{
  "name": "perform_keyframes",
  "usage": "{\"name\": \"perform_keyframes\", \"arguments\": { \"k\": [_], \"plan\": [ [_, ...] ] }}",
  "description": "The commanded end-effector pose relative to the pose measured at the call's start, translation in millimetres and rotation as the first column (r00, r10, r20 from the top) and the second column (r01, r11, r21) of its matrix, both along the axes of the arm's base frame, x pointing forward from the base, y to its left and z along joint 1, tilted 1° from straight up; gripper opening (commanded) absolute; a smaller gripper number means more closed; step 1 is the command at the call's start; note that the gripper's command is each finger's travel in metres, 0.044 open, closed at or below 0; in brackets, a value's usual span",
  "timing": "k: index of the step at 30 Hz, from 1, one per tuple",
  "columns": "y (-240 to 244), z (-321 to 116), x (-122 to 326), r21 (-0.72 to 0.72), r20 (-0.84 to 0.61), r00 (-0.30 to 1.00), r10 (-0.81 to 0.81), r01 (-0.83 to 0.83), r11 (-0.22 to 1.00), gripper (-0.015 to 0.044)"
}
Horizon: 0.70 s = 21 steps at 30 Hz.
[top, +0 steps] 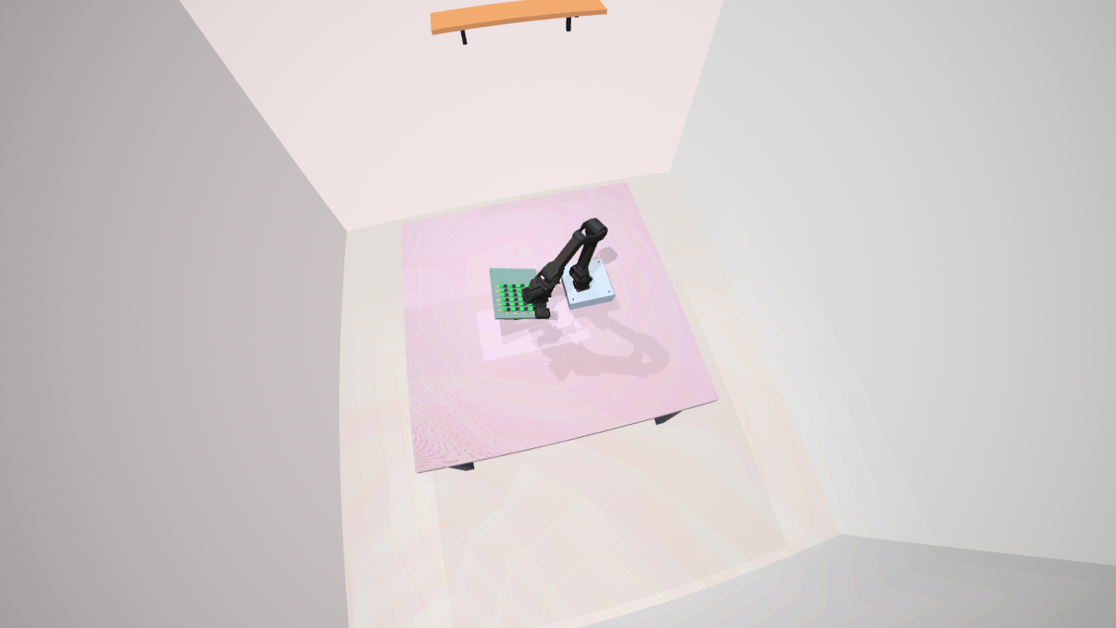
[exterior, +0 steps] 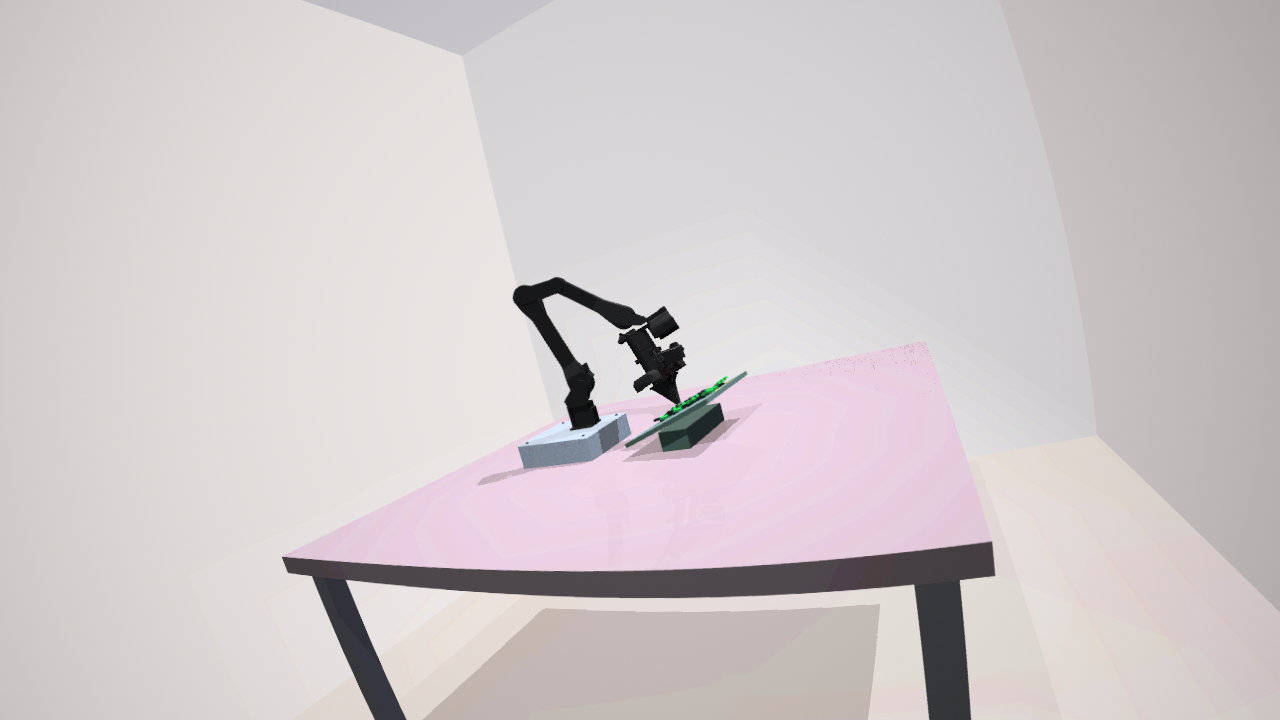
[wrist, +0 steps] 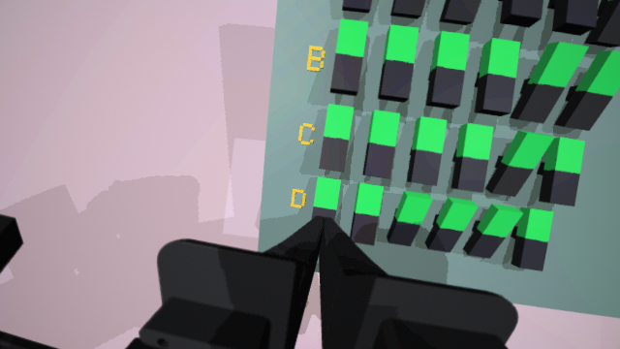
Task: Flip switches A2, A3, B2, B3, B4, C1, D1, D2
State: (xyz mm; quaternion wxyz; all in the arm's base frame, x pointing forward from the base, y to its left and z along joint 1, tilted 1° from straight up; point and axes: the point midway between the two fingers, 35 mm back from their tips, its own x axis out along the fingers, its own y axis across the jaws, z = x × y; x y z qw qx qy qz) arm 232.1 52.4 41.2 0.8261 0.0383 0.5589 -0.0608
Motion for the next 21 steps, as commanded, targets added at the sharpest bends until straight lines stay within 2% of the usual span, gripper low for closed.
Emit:
{"name": "perform_keyframes", "arguments": {
  "k": [1,21],
  "plan": [
    [0.0,-1.9,-0.4,-0.003,-0.006,1.0,0.007,-0.007,1.0,0.0],
    [-0.1,-4.5,0.5,-0.003,-0.006,1.0,0.007,-0.007,1.0,0.0]
  ]
}}
